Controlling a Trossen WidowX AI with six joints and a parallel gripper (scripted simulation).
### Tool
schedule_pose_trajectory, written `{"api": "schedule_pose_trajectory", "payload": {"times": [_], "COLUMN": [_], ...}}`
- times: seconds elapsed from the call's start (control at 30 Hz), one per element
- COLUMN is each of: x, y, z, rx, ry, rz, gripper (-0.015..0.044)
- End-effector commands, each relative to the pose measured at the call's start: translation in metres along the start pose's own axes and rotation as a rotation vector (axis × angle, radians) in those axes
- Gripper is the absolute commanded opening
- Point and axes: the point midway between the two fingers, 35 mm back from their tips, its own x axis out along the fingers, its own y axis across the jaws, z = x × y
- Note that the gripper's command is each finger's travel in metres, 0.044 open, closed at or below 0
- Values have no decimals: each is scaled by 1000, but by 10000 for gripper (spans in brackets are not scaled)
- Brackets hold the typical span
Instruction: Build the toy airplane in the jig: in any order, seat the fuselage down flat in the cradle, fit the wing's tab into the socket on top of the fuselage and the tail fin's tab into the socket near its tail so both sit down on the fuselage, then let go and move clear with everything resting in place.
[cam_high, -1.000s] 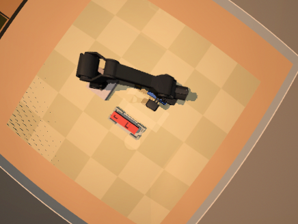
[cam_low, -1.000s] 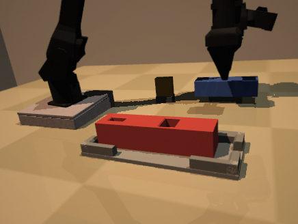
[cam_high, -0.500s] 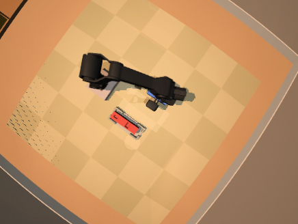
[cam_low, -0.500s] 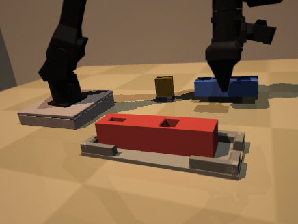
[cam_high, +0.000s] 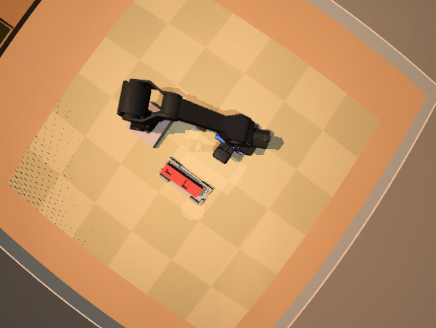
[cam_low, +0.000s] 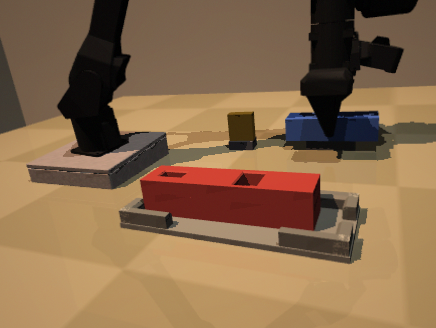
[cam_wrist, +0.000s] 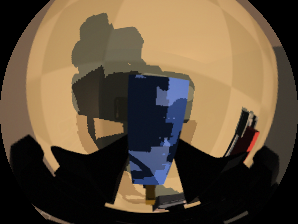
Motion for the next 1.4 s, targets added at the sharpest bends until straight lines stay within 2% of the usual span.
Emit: {"api": "schedule_pose_trajectory", "payload": {"times": [0.0,0.13,0.33,1.37], "x": [1,1,-10,-103], "y": [0,0,2,2], "z": [0,0,4,5], "rx": [-4,-4,-11,-6], "ry": [1,1,-16,-5], "rz": [2,2,9,5], "gripper": [184,157,0,0]}}
